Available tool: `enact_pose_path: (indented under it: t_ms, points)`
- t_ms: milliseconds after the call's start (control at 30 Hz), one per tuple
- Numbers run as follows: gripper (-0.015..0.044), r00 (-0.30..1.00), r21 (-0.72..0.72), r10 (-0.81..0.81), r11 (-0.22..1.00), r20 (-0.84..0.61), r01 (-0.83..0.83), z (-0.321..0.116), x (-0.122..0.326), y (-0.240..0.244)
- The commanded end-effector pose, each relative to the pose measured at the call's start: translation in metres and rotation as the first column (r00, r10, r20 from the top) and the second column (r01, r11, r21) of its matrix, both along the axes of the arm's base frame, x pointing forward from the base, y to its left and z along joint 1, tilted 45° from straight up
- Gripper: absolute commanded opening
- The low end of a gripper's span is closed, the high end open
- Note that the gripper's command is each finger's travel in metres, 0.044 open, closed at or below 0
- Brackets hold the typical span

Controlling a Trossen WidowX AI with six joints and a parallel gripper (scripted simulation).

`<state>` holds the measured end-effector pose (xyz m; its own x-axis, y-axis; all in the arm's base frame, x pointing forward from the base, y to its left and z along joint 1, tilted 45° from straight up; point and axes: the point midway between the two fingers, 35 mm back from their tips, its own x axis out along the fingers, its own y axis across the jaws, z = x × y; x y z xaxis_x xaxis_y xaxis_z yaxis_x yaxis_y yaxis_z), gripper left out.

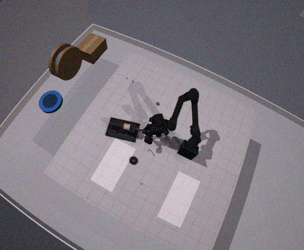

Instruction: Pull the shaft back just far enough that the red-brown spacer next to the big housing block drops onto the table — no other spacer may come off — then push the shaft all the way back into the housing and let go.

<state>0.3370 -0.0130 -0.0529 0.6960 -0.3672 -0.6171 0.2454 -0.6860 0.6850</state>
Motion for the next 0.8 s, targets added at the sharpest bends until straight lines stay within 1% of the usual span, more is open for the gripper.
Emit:
enact_pose_path:
  t_ms: [0,767]
  points:
    - [0.0,1.0,-0.001,0.004,1.0,-0.002,-0.004,0.0,-0.0014,0.0002]
    - [0.0,1.0,-0.001,0.004,1.0,-0.002,-0.004,0.0004,-0.004,-0.0003]
